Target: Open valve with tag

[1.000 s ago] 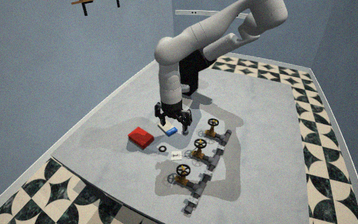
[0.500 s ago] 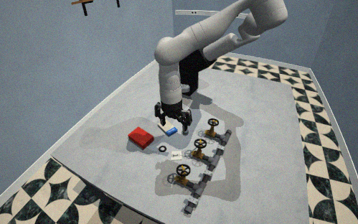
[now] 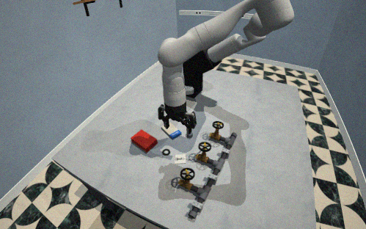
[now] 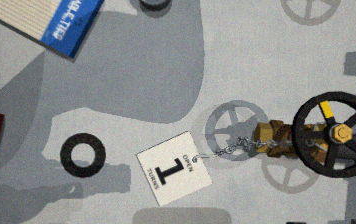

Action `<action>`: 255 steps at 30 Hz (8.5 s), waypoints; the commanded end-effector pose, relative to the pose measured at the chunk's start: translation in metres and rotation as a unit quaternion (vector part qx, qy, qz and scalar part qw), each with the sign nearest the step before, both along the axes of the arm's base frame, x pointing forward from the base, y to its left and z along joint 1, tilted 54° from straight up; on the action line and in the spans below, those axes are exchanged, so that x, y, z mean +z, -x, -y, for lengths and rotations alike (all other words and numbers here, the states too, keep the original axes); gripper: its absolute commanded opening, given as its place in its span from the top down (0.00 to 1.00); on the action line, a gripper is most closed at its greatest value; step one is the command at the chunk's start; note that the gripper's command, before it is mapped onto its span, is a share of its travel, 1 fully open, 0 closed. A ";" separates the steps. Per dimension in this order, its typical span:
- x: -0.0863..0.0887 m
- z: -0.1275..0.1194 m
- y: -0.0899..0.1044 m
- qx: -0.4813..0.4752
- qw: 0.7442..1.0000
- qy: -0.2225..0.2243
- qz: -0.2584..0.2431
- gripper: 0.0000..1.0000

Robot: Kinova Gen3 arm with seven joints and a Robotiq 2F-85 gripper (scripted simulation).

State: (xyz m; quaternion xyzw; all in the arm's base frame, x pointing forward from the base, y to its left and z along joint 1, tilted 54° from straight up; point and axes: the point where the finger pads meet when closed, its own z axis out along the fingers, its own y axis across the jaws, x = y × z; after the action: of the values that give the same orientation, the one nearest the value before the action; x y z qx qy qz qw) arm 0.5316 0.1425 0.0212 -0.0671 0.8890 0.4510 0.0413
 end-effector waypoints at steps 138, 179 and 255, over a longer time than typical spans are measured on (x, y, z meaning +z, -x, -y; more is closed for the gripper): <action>0.018 -0.138 0.051 -0.440 0.736 -0.061 -0.512 0.38; 0.018 -0.138 0.051 -0.422 0.766 -0.058 -0.483 0.38; 0.018 -0.138 0.051 0.107 0.957 0.022 0.268 0.38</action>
State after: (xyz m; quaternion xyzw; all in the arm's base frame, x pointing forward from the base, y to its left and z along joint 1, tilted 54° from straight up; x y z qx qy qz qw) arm 0.4795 0.2816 0.0389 -0.2422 0.8562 0.4087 0.2030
